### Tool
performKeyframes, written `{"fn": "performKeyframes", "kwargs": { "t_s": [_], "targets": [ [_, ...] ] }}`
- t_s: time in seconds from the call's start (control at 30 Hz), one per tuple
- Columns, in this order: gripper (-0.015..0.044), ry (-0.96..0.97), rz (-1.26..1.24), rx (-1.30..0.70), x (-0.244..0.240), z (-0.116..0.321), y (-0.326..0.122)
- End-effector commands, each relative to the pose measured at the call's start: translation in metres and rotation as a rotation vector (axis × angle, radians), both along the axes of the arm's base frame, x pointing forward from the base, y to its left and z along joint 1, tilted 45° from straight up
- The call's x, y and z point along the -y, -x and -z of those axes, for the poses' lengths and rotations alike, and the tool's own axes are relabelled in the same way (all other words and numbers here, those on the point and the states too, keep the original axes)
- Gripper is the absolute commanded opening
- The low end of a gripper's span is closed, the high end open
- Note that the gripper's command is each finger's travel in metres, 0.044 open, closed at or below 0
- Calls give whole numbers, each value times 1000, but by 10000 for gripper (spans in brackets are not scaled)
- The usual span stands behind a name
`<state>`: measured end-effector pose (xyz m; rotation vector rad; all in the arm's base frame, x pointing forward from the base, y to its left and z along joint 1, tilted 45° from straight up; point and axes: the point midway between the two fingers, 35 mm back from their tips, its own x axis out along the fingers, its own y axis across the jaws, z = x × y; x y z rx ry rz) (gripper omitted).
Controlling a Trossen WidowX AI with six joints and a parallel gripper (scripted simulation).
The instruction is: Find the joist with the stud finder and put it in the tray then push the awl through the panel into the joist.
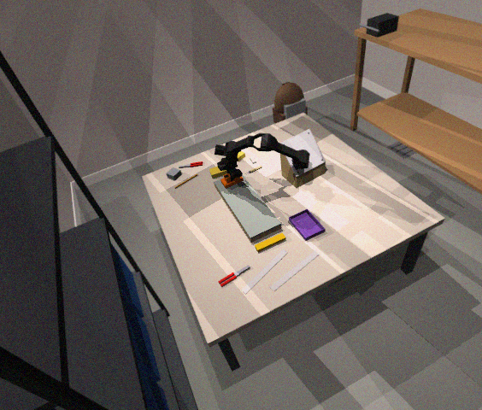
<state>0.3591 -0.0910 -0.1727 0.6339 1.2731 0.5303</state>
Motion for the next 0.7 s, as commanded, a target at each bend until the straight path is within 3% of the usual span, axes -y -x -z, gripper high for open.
{"fn": "performKeyframes", "kwargs": {
  "t_s": [0.0,0.33,0.67],
  "targets": [
    [0,8,-5,1,4,4,-1],
    [0,1,1,-1,3,-1,0],
    [0,10,-1,-1,45,-37,-7]
  ]
}}
